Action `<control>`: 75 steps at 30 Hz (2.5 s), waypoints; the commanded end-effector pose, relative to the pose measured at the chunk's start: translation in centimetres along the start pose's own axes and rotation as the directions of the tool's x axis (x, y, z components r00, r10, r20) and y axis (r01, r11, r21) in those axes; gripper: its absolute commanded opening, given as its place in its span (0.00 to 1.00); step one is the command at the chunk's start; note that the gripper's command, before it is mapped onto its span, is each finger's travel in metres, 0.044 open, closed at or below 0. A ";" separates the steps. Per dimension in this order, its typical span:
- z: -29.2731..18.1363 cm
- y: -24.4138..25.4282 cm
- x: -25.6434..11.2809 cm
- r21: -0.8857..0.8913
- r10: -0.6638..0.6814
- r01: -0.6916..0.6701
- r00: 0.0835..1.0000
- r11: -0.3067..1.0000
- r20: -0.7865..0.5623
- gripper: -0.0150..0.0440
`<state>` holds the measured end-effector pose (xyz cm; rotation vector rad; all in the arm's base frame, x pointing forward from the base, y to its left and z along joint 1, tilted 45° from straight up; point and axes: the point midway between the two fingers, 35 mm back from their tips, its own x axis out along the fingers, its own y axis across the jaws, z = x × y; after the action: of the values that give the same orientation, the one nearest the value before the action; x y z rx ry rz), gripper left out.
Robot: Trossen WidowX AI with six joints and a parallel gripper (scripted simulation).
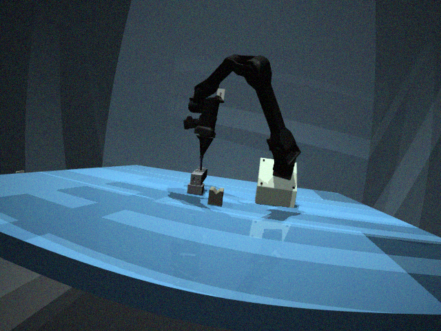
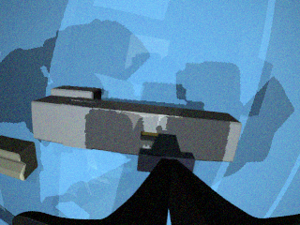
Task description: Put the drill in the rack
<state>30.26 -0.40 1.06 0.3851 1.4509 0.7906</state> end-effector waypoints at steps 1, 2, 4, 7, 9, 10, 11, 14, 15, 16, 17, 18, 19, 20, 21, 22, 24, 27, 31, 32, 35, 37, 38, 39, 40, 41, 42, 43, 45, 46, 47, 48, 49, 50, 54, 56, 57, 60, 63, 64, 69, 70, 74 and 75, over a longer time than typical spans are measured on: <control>-0.6 0.2 2.3 0.003 0.023 -0.023 0.999 1.000 -0.046 0.25; -0.6 0.2 2.4 0.003 0.023 -0.023 0.999 1.000 -0.046 0.25; -0.4 0.1 1.8 0.004 0.022 -0.022 0.999 1.000 -0.046 0.34; 0.0 -0.1 -0.4 0.004 0.020 -0.019 0.999 1.000 -0.047 0.48; 0.2 -0.2 -2.5 0.004 0.019 -0.019 0.999 1.000 -0.047 0.57; 0.3 -0.3 -3.8 0.004 0.019 -0.019 0.999 1.000 -0.047 0.61; 0.3 -0.3 -4.9 0.004 0.019 -0.019 0.999 1.000 -0.047 0.65; 0.3 -0.2 -5.8 0.004 0.020 -0.020 0.999 1.000 -0.048 0.79; 0.3 -0.2 -5.8 0.004 0.020 -0.020 0.999 1.000 -0.048 0.83; 0.3 -0.2 -5.8 0.004 0.020 -0.020 0.999 1.000 -0.048 0.88; 0.5 -0.1 -4.7 -0.013 0.018 -0.018 0.999 1.000 -0.039 0.92; 0.7 0.6 -4.2 -0.075 0.013 -0.016 0.999 0.997 -0.040 0.97; 1.1 1.6 -3.5 -0.178 0.006 -0.013 0.999 0.984 -0.042 1.00; 1.4 3.0 -2.5 -0.304 -0.002 -0.012 0.999 0.953 -0.043 1.00; 1.6 4.4 -1.6 -0.427 -0.007 -0.012 0.999 0.904 -0.044 1.00; 1.8 5.8 -0.7 -0.542 -0.010 -0.015 0.999 0.840 -0.044 1.00; 1.8 8.6 1.2 -0.743 -0.011 -0.025 0.999 0.669 -0.044 1.00; 1.1 12.3 3.5 -0.930 0.002 -0.042 0.999 0.366 -0.044 1.00; -0.1 15.8 5.6 -0.999 0.031 -0.047 0.998 0.019 -0.046 1.00; -0.1 16.0 5.7 -0.999 0.032 -0.046 0.998 0.003 -0.046 1.00; -0.1 16.0 5.7 -0.999 0.032 -0.046 0.998 0.003 -0.046 1.00; -0.1 16.0 5.7 -0.999 0.032 -0.046 0.998 0.003 -0.046 1.00; -0.1 16.0 5.7 -0.999 0.032 -0.046 0.998 0.003 -0.046 1.00; -0.1 16.0 5.7 -0.999 0.032 -0.046 0.998 0.003 -0.046 1.00; -0.1 16.0 5.7 -0.999 0.032 -0.046 0.998 0.003 -0.046 1.00; -0.1 16.0 5.7 -0.999 0.032 -0.046 0.998 0.003 -0.046 1.00; -0.1 16.0 5.7 -0.999 0.032 -0.046 0.998 0.003 -0.046 1.00; -0.1 16.0 5.7 -0.999 0.032 -0.046 0.998 0.003 -0.046 1.00; -0.1 16.0 5.7 -0.999 0.032 -0.046 0.998 0.003 -0.046 1.00; -0.1 16.0 5.7 -0.999 0.032 -0.046 0.998 0.003 -0.046 1.00; -0.1 16.0 5.7 -0.999 0.032 -0.046 0.998 0.003 -0.046 1.00; -0.1 16.0 5.7 -0.999 0.032 -0.046 0.998 0.003 -0.046 1.00; -0.1 16.0 5.7 -0.999 0.032 -0.046 0.998 0.003 -0.046 1.00; -0.1 16.0 5.7 -0.999 0.032 -0.046 0.998 0.003 -0.046 1.00; -0.1 15.9 5.8 -0.999 0.032 -0.046 0.998 0.003 -0.046 1.00; -0.1 15.9 6.1 -0.999 0.032 -0.046 0.998 0.003 -0.046 1.00; -0.1 15.8 6.2 -0.999 0.032 -0.046 0.998 0.003 -0.046 1.00; -0.1 15.7 6.7 -0.999 0.032 -0.046 0.998 0.003 -0.046 1.00; -0.1 15.6 7.2 -0.999 0.032 -0.046 0.998 0.003 -0.046 1.00; -0.1 15.5 7.3 -0.999 0.032 -0.046 0.998 0.003 -0.046 1.00; -0.1 15.3 8.1 -0.999 0.032 -0.046 0.998 0.003 -0.046 1.00; -0.1 15.3 8.3 -0.999 0.032 -0.046 0.998 0.003 -0.046 1.00; -0.2 15.2 8.9 -0.999 0.032 -0.046 0.998 0.003 -0.046 1.00; -0.2 15.1 9.1 -0.999 0.032 -0.046 0.998 0.003 -0.046 1.00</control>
<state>25.92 15.99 5.15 -0.7820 0.4807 1.6837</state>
